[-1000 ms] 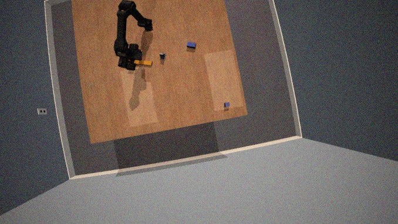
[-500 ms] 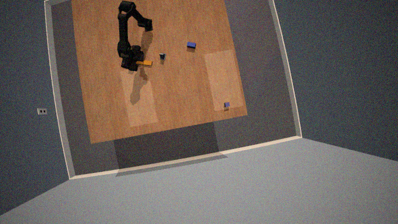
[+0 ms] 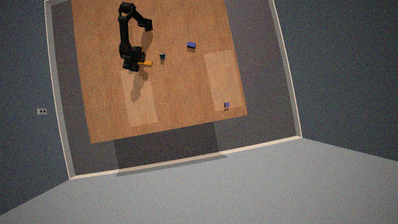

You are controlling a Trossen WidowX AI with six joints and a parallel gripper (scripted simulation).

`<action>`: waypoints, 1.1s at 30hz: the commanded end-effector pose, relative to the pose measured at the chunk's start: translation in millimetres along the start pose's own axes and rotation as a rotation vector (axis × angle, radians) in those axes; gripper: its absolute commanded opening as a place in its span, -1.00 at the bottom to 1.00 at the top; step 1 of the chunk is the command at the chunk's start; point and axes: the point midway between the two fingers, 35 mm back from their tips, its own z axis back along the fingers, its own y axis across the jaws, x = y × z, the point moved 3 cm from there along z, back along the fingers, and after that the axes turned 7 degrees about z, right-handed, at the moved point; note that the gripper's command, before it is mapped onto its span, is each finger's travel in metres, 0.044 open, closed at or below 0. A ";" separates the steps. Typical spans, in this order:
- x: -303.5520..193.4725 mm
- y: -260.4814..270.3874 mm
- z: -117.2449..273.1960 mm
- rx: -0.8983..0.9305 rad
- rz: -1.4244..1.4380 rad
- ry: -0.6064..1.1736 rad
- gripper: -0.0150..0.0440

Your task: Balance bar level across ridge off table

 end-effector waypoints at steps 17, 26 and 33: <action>0.1 0.5 -2.3 0.001 0.000 0.000 0.13; 0.1 0.5 -2.3 0.001 0.000 0.000 -0.20; -0.5 -2.2 11.4 0.000 0.001 0.000 -0.49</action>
